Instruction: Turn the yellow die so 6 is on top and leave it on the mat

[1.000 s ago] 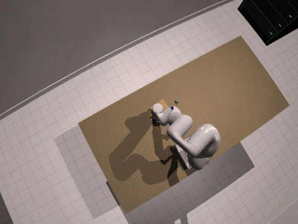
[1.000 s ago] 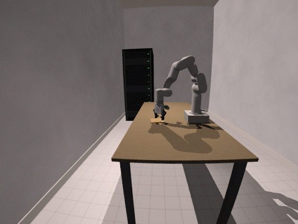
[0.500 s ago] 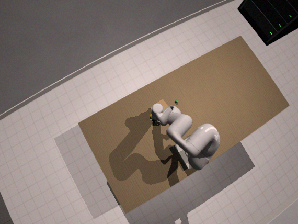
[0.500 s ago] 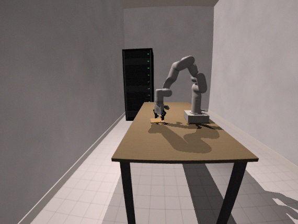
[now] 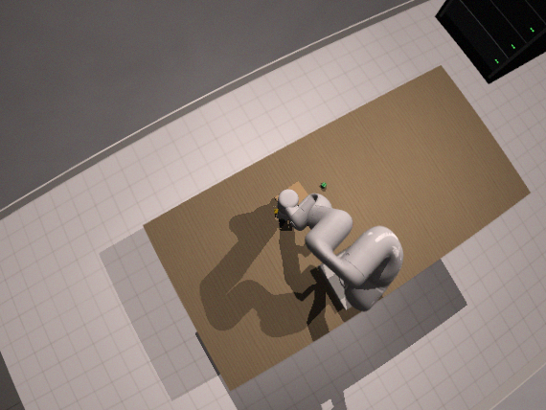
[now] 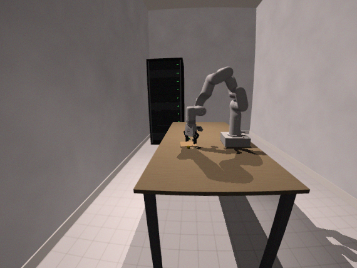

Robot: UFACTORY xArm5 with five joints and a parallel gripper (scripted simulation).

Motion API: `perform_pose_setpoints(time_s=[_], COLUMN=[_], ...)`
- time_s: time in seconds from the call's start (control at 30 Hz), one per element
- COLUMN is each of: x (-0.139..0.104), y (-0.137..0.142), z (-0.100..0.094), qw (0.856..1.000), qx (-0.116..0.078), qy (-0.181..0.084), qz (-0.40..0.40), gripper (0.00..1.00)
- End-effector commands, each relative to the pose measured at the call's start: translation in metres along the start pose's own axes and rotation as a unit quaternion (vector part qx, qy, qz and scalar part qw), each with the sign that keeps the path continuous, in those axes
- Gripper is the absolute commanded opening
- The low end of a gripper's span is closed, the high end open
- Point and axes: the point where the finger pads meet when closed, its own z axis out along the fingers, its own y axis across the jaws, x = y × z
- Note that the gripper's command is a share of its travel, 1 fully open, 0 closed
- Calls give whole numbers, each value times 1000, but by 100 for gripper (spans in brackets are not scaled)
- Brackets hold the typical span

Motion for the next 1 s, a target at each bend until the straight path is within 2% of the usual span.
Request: perform_pose_setpoints(time_s=[0.0, 0.3, 0.4, 0.5, 0.63, 0.7, 0.83, 0.97], x=[-1, -1, -1, -1, -1, -1, -1, 0], y=[-1, -1, -1, -1, -1, -1, -1, -1], z=[-1, -2, -8, -23, -55, -55, -87, -106], qw=[1000, 1000, 1000, 1000, 1000, 1000, 1000, 1000], qx=[1, 1, 1, 1, 1, 1, 1, 1], qy=[-1, -1, -1, -1, -1, -1, -1, -1], qz=[0, 0, 0, 0, 0, 0, 0, 0], gripper=[100, 100, 100, 100, 100, 100, 100, 100])
